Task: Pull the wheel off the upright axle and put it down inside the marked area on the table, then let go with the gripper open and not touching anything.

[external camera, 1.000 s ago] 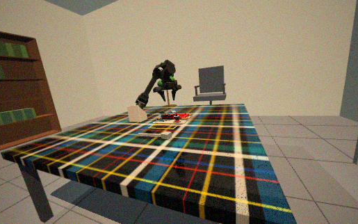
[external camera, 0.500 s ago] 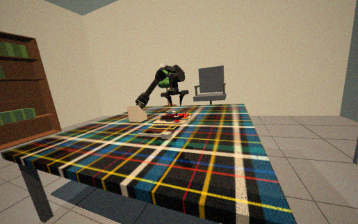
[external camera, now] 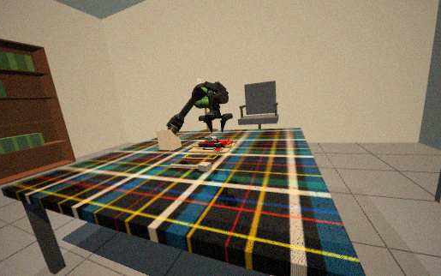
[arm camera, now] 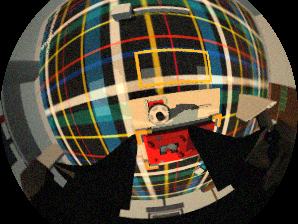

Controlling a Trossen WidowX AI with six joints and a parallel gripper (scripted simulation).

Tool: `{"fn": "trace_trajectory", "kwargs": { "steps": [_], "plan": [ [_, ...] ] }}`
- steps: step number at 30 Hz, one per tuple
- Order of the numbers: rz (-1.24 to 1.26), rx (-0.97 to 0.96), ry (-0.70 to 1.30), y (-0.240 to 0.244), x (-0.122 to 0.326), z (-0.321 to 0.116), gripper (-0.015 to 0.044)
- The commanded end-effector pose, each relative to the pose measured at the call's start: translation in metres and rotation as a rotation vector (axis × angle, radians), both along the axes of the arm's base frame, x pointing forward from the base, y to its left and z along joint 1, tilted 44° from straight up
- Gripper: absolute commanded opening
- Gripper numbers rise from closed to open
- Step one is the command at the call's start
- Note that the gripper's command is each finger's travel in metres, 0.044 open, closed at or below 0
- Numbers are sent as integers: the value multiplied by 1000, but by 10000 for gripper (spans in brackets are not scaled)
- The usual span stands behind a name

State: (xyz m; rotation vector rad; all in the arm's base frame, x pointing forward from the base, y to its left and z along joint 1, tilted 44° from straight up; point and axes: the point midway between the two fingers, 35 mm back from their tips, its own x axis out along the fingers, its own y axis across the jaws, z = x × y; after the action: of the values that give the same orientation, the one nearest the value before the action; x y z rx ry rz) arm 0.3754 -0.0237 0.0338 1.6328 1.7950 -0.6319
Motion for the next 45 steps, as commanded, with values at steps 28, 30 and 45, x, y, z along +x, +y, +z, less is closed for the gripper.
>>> {"fn": "trace_trajectory", "kwargs": {
  "steps": [28, 30, 45],
  "plan": [
    [6, 0, -2, 51, -7, -51, 182],
    [6, 0, -2, 51, -7, -51, 168],
    [6, 0, -2, 49, -6, -49, 0]
  ]
}}
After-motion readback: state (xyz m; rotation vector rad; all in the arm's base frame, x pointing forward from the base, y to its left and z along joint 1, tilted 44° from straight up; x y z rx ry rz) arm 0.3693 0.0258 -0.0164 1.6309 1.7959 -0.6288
